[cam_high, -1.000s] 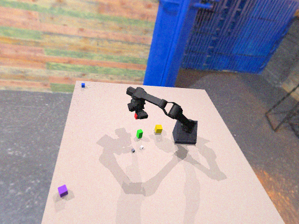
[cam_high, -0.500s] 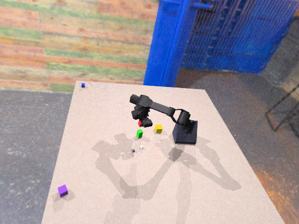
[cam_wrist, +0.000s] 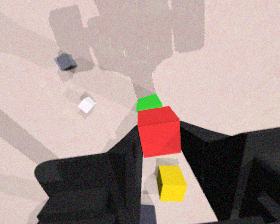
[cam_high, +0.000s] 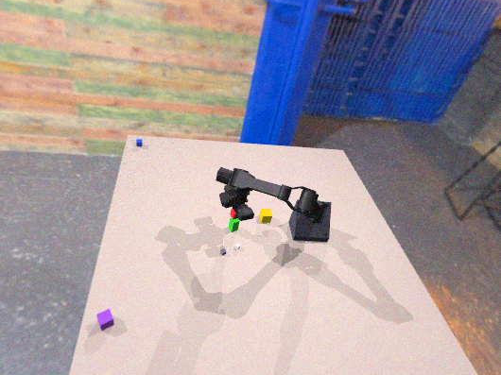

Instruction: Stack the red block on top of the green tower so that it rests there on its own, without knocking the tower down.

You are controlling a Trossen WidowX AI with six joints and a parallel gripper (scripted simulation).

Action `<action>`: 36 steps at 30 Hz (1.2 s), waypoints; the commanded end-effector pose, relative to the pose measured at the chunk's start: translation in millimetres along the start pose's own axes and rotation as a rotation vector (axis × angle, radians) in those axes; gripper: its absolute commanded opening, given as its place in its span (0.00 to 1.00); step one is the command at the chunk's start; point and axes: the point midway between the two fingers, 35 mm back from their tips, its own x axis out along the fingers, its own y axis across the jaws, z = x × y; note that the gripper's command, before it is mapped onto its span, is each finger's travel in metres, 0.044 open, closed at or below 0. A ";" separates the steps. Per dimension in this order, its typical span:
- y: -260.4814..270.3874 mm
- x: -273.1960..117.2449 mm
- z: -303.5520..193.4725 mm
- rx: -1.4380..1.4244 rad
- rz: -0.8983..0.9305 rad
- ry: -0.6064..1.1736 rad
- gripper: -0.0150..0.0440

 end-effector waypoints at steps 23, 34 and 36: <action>1.1 19.4 -2.1 0.003 0.005 0.005 0.34; 1.1 19.4 -2.1 0.003 0.005 0.005 0.83; 1.1 19.4 -2.1 0.003 0.005 0.005 0.92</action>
